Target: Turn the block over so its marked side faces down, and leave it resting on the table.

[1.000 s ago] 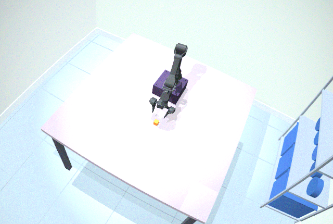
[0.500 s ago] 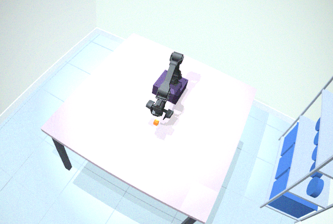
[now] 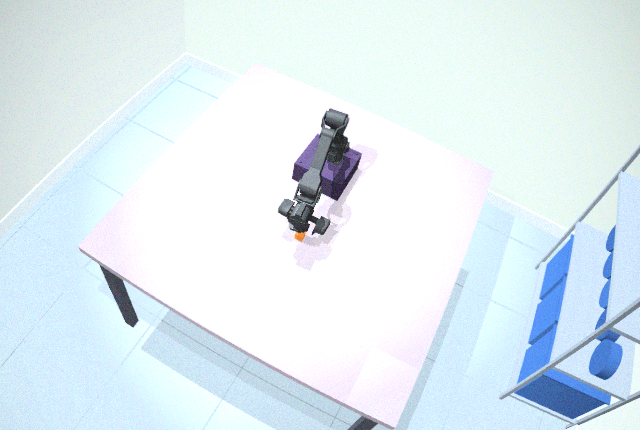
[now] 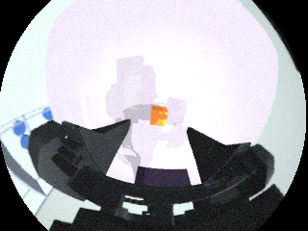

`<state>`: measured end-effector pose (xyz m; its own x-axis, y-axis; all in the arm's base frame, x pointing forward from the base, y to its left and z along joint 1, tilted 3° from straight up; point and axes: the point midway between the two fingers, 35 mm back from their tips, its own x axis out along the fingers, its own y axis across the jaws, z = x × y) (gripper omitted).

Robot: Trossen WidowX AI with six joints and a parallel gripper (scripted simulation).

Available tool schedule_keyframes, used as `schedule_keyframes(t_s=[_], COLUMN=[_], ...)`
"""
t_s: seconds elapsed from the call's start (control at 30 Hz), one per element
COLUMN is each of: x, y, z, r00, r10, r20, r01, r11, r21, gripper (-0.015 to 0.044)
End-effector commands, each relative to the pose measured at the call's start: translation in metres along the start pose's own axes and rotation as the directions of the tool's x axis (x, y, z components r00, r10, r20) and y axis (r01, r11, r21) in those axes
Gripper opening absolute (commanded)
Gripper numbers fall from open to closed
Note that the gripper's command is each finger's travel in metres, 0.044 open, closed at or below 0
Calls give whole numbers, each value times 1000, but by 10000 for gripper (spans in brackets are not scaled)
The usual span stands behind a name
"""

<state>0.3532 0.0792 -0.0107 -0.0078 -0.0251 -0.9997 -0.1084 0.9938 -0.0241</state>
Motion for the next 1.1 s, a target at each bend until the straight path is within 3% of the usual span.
schedule_keyframes(t_s=[0.0,0.77,1.07], x=[10,43,43], y=[0,0,0], z=[2,1,1], r00=[1000,1000,1000], r10=[6,6,6], r20=[8,7,7], r01=[-6,-6,-6], r11=[1000,1000,1000], r21=[-5,-5,-5], gripper=[440,440,204])
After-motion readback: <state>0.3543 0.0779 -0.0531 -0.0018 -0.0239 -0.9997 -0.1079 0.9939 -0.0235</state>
